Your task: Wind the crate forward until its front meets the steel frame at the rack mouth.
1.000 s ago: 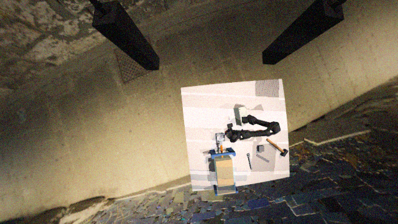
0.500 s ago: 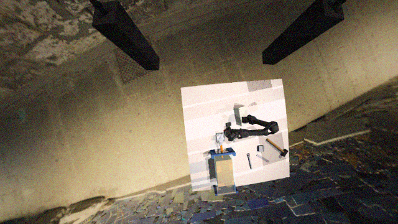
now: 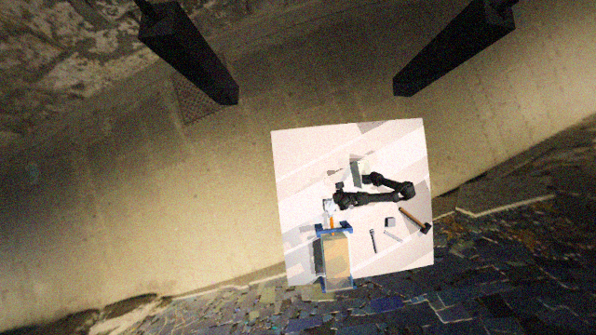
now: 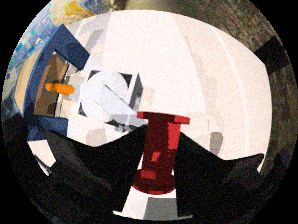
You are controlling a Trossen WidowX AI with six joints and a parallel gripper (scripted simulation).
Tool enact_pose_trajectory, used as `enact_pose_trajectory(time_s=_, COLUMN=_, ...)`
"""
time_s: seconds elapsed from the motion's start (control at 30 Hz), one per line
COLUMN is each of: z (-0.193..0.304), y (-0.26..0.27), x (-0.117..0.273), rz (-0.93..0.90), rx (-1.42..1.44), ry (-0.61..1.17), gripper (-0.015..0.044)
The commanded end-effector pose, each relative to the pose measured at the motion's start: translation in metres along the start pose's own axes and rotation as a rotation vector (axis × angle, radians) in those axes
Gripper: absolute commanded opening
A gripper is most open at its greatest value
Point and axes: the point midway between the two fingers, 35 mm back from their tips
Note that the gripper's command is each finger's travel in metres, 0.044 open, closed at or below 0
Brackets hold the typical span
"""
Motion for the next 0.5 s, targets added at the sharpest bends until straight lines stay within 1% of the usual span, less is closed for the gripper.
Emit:
enact_pose_trajectory(time_s=0.0, z=-0.010, y=-0.003, x=-0.005, rz=0.013, rx=0.000, ry=-0.015, gripper=0.0000)
enact_pose_trajectory(time_s=0.47, z=-0.025, y=-0.005, x=-0.012, rz=0.013, rx=-0.001, ry=-0.017, gripper=0.0000)
Point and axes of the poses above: the point midway between the two fingers, 35 mm back from their tips, its own x axis back along the fingers, its own y axis across the jaws, z = x × y, and after that the axes turned 11 degrees about -x, right-handed
